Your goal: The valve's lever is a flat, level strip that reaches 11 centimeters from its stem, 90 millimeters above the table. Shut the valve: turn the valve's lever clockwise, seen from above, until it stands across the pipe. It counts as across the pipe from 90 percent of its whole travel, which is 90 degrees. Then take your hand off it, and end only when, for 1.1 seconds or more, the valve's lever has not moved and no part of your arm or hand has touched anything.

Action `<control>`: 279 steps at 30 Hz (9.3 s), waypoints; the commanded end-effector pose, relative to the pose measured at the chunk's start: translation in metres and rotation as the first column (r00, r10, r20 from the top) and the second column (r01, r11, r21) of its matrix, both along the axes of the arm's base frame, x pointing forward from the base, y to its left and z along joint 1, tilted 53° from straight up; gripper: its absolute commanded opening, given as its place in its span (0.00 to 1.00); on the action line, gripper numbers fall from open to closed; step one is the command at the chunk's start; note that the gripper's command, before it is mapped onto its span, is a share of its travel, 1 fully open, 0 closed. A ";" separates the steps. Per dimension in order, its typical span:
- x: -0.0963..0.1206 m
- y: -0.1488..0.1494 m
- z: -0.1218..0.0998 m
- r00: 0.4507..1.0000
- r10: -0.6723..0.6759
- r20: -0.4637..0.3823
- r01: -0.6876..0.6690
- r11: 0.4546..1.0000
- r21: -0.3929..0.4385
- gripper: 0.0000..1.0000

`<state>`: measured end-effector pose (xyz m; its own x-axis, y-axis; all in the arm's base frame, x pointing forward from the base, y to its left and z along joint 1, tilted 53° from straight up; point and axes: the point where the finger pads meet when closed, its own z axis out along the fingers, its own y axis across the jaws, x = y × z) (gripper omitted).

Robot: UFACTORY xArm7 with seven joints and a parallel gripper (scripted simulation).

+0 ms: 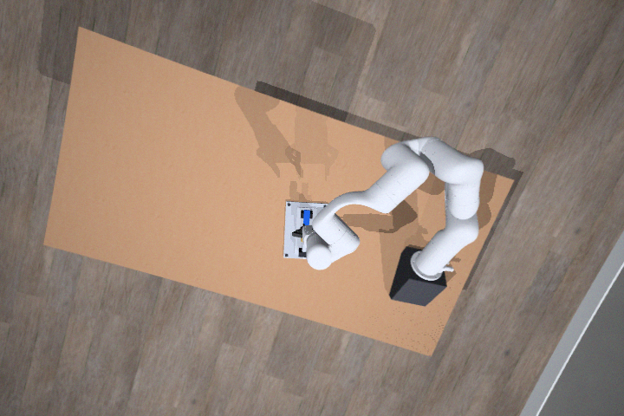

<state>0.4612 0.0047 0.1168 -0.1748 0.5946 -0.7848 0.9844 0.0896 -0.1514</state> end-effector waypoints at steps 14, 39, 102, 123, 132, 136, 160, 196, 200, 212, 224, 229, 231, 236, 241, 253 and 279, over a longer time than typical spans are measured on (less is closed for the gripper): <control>0.040 -0.013 0.019 0.999 -0.029 0.027 0.029 1.000 0.003 0.00; 0.040 -0.013 0.019 0.999 -0.029 0.027 0.029 1.000 0.003 0.00; 0.040 -0.016 0.017 0.999 -0.029 0.027 0.029 1.000 0.003 0.68; 0.039 -0.037 0.001 0.999 -0.029 0.028 0.029 1.000 0.003 0.68; 0.039 -0.047 -0.007 0.999 -0.029 0.028 0.029 1.000 0.003 0.68; 0.039 -0.051 -0.010 0.999 -0.029 0.028 0.029 1.000 0.003 0.68; 0.039 -0.059 -0.016 0.999 -0.029 0.028 0.029 1.000 0.003 0.68; 0.040 -0.059 -0.017 0.999 -0.029 0.028 0.029 1.000 0.003 0.68; 0.040 -0.059 -0.017 0.999 -0.029 0.028 0.029 1.000 0.003 0.68; 0.040 -0.060 -0.018 0.999 -0.029 0.028 0.029 1.000 0.003 0.68; 0.039 -0.065 -0.021 0.999 -0.029 0.028 0.029 1.000 0.003 0.68; 0.039 -0.066 -0.023 0.999 -0.029 0.028 0.029 1.000 0.003 0.68; 0.039 -0.067 -0.023 0.999 -0.029 0.028 0.029 1.000 0.003 0.68; 0.039 -0.070 -0.026 0.999 -0.029 0.028 0.029 1.000 0.003 0.68; 0.039 -0.073 -0.028 0.999 -0.029 0.028 0.029 1.000 0.003 0.68; 0.039 -0.076 -0.030 0.999 -0.029 0.028 0.029 1.000 0.003 0.68; 0.039 -0.077 -0.031 0.999 -0.029 0.028 0.029 1.000 0.003 0.00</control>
